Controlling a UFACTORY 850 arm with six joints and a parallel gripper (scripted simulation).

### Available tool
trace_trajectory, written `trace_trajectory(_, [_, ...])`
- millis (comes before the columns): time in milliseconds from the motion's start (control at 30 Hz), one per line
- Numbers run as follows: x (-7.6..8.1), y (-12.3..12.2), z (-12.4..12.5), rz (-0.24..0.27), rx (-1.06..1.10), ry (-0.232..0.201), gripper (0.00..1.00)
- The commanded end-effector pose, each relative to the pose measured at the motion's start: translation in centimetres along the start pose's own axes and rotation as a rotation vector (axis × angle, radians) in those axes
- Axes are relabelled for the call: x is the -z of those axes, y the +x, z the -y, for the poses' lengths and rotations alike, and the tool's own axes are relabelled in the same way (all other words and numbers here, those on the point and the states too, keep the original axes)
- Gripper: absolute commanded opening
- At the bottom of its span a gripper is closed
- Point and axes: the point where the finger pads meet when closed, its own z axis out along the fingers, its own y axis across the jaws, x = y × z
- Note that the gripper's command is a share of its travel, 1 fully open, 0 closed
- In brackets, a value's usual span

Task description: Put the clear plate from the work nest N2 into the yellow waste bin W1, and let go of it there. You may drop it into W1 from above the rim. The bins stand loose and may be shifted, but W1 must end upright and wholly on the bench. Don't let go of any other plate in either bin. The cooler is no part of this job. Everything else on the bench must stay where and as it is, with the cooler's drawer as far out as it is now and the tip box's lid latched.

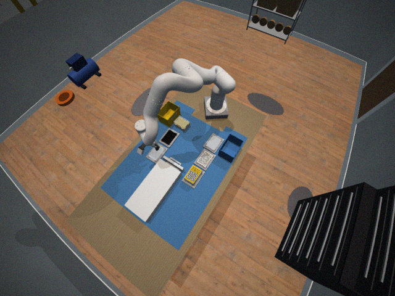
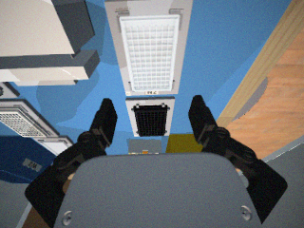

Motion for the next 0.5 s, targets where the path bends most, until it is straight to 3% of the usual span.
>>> trace_trajectory(0, [-0.5, 0.1, 0.0, -0.003, 0.000, -0.001, 1.00])
trace_trajectory(467, [-2.8, 0.1, 0.0, -0.003, 0.000, -0.001, 1.00])
